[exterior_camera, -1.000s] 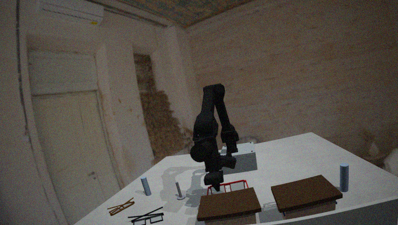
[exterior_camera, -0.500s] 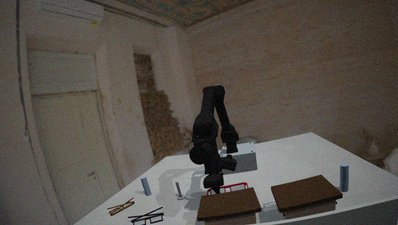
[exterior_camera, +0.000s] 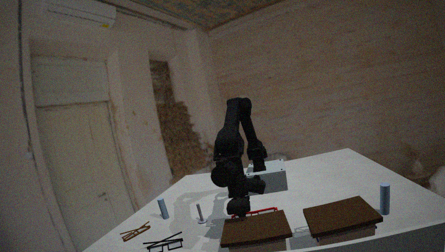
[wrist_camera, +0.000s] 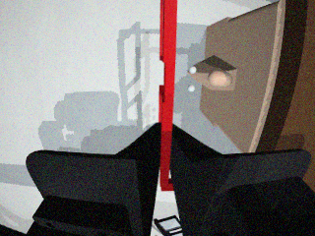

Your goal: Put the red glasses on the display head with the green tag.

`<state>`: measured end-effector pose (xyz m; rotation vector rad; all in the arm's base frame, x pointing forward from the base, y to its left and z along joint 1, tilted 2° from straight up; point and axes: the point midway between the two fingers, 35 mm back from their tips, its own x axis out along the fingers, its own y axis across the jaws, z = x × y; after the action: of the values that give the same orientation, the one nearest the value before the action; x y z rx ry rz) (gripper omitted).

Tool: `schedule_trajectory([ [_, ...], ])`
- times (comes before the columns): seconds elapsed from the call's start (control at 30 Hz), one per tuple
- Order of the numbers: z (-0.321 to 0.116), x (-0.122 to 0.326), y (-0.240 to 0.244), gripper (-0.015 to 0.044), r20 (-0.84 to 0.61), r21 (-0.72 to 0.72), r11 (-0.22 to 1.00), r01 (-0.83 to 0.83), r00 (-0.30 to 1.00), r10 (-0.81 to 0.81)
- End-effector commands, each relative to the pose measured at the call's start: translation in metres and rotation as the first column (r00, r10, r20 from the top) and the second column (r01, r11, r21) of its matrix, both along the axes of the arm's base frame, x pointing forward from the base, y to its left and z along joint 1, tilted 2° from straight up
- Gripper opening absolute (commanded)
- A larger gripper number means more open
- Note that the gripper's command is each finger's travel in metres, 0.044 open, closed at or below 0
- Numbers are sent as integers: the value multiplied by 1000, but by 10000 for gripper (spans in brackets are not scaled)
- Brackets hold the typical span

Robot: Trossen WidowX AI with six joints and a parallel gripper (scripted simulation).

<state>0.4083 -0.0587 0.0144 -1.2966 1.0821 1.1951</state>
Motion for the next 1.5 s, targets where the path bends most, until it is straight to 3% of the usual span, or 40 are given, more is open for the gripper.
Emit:
schedule_trajectory([
  [0.0, 0, 6, 0, 0, 1, -3, 1000, 4, 1000, -4],
  [1.37, -5, 21, 1, 0, 2, -3, 1000, 4, 1000, -4],
  [1.47, -4, 21, 1, 79, 4, -1, 1000, 0, 1000, 0],
])
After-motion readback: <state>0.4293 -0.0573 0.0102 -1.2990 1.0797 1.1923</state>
